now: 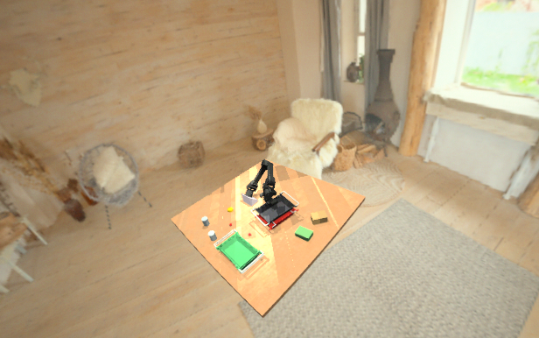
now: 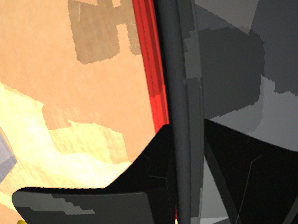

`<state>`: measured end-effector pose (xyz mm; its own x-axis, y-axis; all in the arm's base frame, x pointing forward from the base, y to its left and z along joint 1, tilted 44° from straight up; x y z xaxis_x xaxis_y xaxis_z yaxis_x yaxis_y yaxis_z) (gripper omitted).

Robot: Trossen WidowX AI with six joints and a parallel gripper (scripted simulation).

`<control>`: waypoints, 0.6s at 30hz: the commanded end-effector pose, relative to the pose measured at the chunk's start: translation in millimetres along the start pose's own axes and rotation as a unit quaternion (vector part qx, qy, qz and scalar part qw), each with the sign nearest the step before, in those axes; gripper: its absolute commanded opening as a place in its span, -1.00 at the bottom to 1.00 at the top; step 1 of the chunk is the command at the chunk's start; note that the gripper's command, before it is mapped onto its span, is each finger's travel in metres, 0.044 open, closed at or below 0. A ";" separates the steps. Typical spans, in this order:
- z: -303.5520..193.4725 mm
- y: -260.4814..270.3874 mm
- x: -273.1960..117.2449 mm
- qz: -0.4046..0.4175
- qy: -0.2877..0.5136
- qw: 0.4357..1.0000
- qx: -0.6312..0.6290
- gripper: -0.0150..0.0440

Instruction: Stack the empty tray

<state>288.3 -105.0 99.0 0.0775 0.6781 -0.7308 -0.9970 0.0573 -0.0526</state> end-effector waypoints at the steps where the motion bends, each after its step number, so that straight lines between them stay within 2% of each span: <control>1: 2.6 1.1 5.4 0.006 -0.001 1.000 -0.002 -0.49; 18: 7.8 3.6 15.6 0.015 -0.003 1.000 -0.007 -0.49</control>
<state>287.4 -98.1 95.1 0.0810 0.6778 -0.7308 -0.9967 0.0599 -0.0549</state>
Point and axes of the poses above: the point midway between the two fingers, 35 mm back from their tips, its own x axis out along the fingers, its own y axis across the jaws, z = x × y, the point moved 7 cm from there along -x, back along the fingers, and after that the axes turned 10 degrees about -x, right-handed, at the moved point
